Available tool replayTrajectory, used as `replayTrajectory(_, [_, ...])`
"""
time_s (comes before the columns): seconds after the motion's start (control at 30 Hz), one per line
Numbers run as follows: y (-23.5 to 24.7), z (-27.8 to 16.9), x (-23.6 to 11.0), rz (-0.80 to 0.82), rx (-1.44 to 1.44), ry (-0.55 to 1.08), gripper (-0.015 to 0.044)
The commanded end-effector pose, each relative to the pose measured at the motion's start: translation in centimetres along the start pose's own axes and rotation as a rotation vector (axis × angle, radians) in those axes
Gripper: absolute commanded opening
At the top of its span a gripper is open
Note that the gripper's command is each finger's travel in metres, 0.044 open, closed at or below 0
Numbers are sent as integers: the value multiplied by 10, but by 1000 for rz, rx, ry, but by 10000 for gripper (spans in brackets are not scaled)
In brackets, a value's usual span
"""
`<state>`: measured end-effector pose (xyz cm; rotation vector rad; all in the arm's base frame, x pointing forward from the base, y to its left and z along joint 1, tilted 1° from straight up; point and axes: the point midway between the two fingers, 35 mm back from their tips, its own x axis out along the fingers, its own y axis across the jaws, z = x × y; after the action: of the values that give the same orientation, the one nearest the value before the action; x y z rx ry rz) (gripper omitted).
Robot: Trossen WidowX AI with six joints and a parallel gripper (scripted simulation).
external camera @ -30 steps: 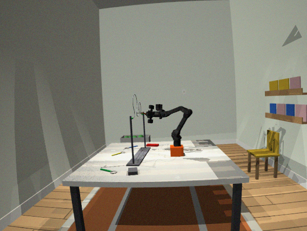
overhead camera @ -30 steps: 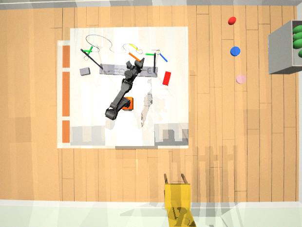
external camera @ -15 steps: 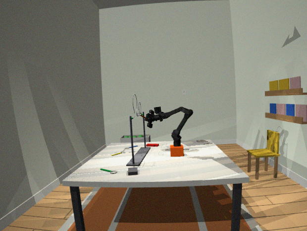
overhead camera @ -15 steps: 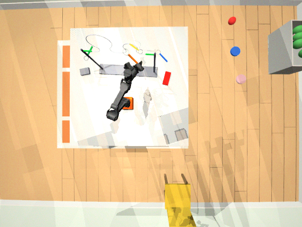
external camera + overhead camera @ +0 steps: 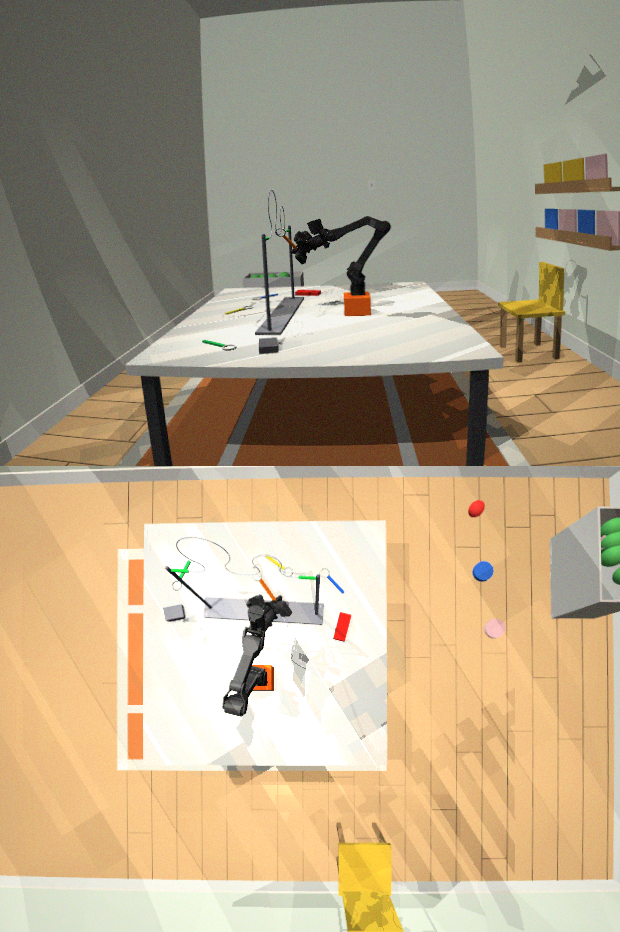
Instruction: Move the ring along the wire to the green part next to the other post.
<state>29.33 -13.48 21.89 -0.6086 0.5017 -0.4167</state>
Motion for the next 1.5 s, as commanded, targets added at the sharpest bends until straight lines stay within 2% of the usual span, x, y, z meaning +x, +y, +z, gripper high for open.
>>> replayTrajectory(0.0, [11, 0, -3, 31, 71, 8, -150])
replayTrajectory(0.7, [75, 18, -21, 232, 423, 51, -150])
replayTrajectory(1.47, [106, 37, -35, 298, 539, 63, -150])
